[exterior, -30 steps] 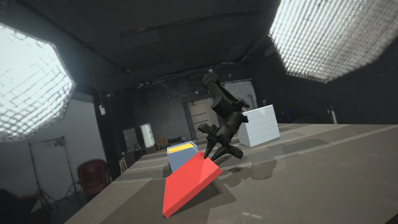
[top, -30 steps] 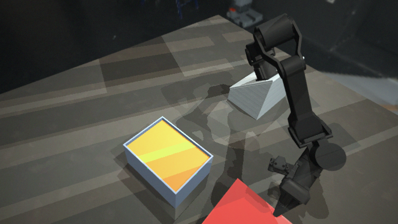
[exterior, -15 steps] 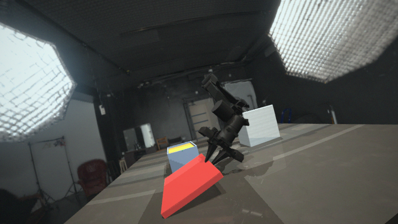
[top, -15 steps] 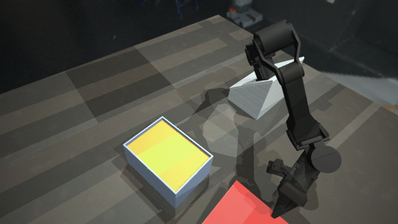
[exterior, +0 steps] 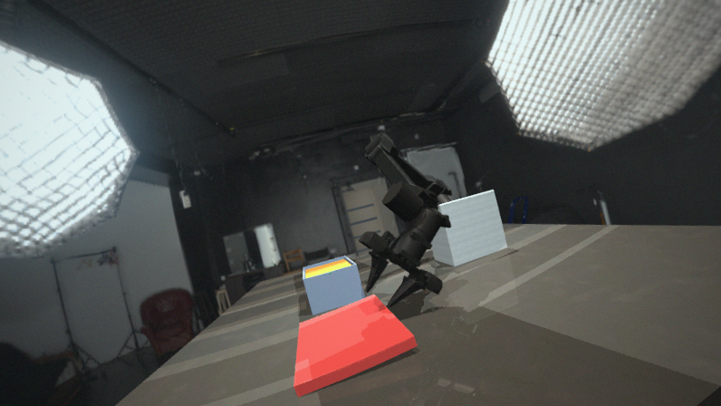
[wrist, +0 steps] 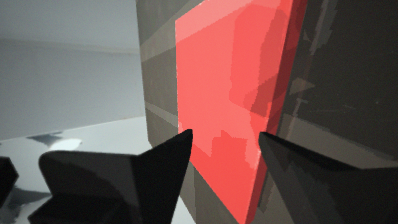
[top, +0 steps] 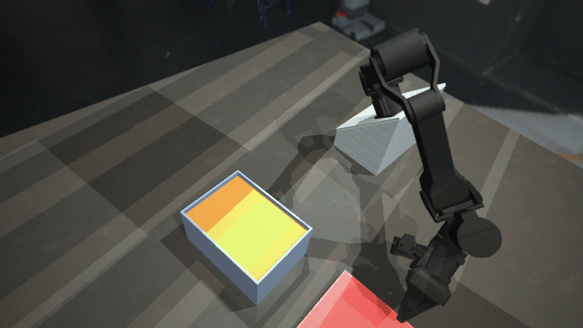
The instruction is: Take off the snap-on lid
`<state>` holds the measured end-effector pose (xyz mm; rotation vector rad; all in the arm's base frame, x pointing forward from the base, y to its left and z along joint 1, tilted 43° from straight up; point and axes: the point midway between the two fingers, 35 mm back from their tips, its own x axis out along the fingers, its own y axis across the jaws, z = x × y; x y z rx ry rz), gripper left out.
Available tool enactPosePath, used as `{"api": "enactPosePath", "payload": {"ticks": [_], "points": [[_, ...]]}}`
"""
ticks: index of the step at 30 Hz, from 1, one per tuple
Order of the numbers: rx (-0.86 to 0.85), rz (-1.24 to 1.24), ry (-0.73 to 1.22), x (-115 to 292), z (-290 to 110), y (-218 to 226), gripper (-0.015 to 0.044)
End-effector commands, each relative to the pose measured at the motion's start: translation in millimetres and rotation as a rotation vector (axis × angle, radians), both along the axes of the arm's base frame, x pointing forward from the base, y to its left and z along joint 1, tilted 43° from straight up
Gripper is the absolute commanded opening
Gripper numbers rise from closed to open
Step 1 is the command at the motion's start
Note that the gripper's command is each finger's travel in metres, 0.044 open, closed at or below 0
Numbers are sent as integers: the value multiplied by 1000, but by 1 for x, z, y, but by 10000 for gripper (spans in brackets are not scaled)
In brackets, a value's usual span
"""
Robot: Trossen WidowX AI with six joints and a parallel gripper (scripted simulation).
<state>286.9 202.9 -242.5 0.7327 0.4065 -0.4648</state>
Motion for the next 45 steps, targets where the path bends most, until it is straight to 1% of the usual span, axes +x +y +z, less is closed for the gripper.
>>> {"api": "enactPosePath", "payload": {"ticks": [1, 5, 6, 34, 45], "points": [[8, -3, -3, -3, 0, -1, 327], [8, -3, -3, -11, 0, -3, 433], [8, -3, -2, -13, 0, -3, 440], [9, -3, 2, -69, 2, -15, 440], [10, -2, 3, -75, 13, -3, 440]]}}
